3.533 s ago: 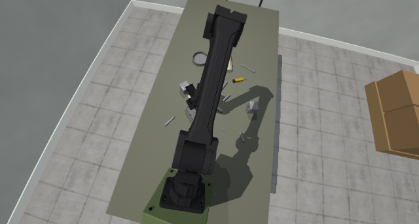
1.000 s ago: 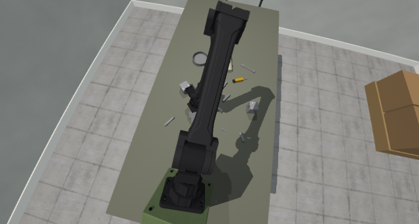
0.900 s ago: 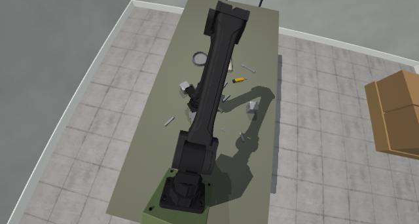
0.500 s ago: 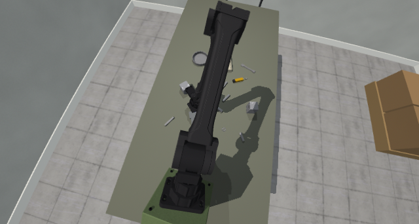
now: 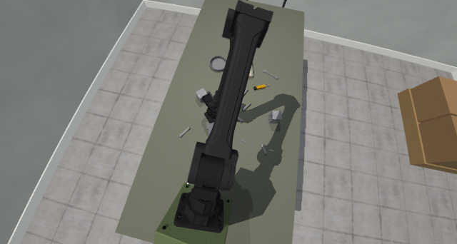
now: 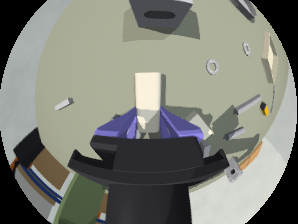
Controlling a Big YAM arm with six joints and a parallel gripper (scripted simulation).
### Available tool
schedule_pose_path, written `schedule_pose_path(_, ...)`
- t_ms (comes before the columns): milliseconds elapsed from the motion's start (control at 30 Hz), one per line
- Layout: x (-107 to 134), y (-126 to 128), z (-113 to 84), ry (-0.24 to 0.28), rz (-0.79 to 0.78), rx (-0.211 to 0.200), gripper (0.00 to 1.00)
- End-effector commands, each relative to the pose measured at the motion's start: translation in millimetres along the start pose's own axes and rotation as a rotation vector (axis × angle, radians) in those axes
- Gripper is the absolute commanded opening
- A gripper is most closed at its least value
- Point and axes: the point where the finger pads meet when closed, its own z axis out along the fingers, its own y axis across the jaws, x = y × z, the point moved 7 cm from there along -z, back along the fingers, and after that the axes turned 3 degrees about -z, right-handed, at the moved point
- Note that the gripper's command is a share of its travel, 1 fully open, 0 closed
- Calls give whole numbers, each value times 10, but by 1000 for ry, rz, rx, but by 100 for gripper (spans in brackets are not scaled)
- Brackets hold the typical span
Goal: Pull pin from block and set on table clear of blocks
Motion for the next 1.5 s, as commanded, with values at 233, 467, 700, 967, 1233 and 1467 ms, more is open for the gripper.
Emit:
schedule_pose_path(233,70,-20,-120,5,-5,13,0)
schedule_pose_path(467,3,-54,-191,-19,-10,28,0)
schedule_pose_path(700,2,-55,-191,-19,-10,28,0)
schedule_pose_path(967,-8,-36,-198,-23,-13,24,0)
schedule_pose_path(1233,-10,-31,-200,-24,-13,22,0)
schedule_pose_path(1467,32,36,-209,-26,-14,22,0)
